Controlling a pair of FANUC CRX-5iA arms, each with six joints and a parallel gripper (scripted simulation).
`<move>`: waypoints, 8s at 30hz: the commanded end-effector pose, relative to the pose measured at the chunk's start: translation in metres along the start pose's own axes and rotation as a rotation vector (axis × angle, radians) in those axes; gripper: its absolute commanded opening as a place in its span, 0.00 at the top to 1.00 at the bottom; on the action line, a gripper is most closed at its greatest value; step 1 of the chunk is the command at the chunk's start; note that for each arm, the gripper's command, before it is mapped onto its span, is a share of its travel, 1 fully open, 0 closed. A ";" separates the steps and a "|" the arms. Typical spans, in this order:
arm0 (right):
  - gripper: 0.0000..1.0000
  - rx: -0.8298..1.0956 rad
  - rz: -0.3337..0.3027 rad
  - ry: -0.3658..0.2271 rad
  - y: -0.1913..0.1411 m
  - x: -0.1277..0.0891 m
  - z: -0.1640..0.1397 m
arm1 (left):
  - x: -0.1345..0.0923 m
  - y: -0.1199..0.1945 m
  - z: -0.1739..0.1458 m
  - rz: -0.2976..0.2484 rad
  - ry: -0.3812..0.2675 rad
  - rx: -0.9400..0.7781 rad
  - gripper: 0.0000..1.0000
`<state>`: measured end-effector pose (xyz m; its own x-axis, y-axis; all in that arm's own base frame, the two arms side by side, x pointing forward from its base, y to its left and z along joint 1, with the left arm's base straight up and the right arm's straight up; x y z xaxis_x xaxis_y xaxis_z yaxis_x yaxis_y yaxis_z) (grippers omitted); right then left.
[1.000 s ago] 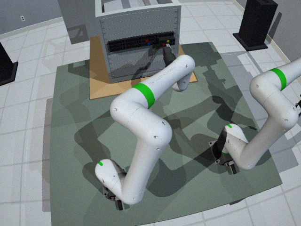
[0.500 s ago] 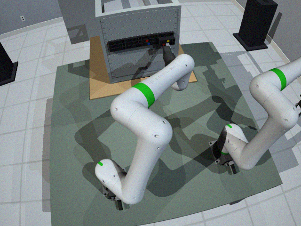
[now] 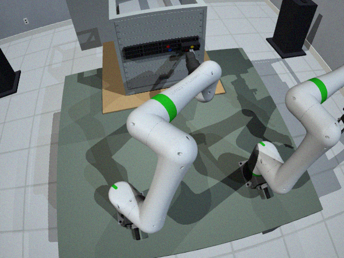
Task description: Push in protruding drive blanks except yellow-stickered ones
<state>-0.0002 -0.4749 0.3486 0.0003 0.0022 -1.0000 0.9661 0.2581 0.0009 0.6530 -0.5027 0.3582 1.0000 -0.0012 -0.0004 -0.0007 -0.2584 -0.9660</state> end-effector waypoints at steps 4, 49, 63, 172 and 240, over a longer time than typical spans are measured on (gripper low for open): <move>0.00 0.000 -0.001 -0.002 0.000 -0.001 0.000 | 0.001 -0.002 0.000 -0.002 0.000 -0.002 1.00; 0.00 0.000 -0.001 -0.002 0.000 -0.001 0.000 | 0.016 -0.002 0.000 -0.002 0.000 -0.002 1.00; 0.00 0.000 -0.001 -0.002 0.000 -0.001 0.000 | 0.019 -0.002 0.000 -0.002 0.000 -0.002 1.00; 0.00 0.000 -0.001 -0.002 0.000 -0.001 0.000 | -0.074 -0.001 0.000 -0.002 0.000 -0.002 0.00; 0.00 0.000 -0.001 -0.002 0.000 -0.001 0.000 | -0.074 -0.001 0.000 -0.002 0.000 -0.002 0.00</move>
<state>-0.0002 -0.4749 0.3486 0.0003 0.0022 -1.0000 0.9661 0.2581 0.0009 0.5786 -0.5026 0.3583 1.0000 -0.0012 -0.0004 -0.0007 -0.2584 -0.9660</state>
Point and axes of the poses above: on each arm, the point where the finger pads meet when closed, its own x axis out along the fingers, its own y axis across the jaws, z = x × y, the point moved 6 cm from there along -x, back along the fingers, and after that the axes turned 15 degrees about -x, right-handed, at the moved point
